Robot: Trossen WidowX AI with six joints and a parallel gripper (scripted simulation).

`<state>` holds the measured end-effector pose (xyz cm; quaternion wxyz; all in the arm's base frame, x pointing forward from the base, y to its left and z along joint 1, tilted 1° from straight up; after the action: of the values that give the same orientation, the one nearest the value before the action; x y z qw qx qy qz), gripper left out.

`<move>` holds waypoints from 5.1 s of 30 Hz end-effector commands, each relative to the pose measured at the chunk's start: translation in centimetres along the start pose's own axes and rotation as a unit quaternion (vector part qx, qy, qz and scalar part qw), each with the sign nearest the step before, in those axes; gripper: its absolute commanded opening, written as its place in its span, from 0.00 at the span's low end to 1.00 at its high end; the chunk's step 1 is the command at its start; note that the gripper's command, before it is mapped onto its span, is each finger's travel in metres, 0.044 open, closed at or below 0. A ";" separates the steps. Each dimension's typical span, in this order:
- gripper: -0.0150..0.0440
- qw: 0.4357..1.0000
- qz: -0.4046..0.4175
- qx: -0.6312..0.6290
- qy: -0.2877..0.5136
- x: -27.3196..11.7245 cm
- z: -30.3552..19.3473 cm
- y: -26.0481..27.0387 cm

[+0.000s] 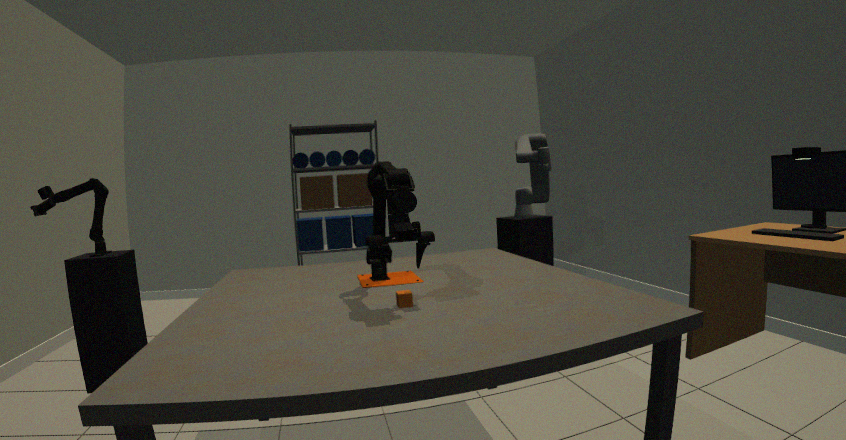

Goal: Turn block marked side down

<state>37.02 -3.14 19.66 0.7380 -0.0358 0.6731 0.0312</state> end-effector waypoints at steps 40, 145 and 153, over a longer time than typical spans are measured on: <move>1.00 1.000 0.010 -0.001 0.029 8.2 0.0 0.1; 0.25 0.926 -0.082 -0.001 -0.368 10.6 -3.1 0.9; 0.25 0.900 -0.095 0.000 -0.426 11.3 -4.2 1.1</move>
<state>34.35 -2.48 8.48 0.9479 -0.0803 0.3075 -0.0212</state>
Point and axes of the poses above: the point midway between the two fingers, 35 mm back from their tips, its own x axis out along the fingers, its own y axis across the jaws, z = x × y, the point moved 5 cm from there along -x, back along the fingers, and after that the axes turned 13 degrees about -x, right-handed, at the moved point
